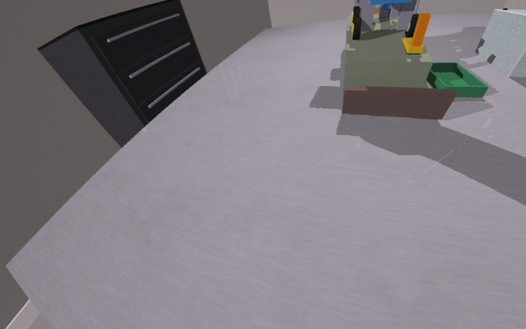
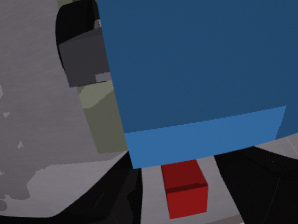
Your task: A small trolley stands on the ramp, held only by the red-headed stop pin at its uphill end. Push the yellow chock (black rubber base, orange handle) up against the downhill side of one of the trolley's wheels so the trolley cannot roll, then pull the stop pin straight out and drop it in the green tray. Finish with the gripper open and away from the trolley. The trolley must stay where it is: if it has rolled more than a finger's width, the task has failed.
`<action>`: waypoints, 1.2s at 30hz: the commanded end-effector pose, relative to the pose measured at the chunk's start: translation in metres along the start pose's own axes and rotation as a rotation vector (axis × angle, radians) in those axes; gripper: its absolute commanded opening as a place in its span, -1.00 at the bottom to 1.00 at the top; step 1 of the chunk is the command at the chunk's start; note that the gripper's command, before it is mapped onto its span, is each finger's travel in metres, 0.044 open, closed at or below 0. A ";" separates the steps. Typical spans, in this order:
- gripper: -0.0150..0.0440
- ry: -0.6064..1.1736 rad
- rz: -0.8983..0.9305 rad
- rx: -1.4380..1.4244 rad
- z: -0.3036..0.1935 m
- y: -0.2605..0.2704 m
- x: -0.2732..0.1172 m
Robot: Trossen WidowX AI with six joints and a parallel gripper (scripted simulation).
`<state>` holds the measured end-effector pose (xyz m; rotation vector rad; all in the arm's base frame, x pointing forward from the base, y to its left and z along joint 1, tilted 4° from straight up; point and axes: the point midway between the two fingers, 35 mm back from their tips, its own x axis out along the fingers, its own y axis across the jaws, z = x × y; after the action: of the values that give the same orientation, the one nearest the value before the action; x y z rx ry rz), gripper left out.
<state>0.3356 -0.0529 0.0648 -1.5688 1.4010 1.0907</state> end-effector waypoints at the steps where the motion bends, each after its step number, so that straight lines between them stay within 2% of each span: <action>1: 0.06 0.000 0.000 0.000 0.000 0.000 0.000; 4: -0.20 0.000 0.000 0.000 0.000 0.000 0.000; 13: -0.41 0.000 0.000 0.000 0.000 0.000 0.000; 14: -0.49 0.000 0.000 0.000 0.000 0.000 0.000; 36: -0.49 0.002 0.006 -0.005 -0.002 0.003 -0.015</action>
<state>0.3320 -0.0499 0.0749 -1.5706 1.4041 1.1059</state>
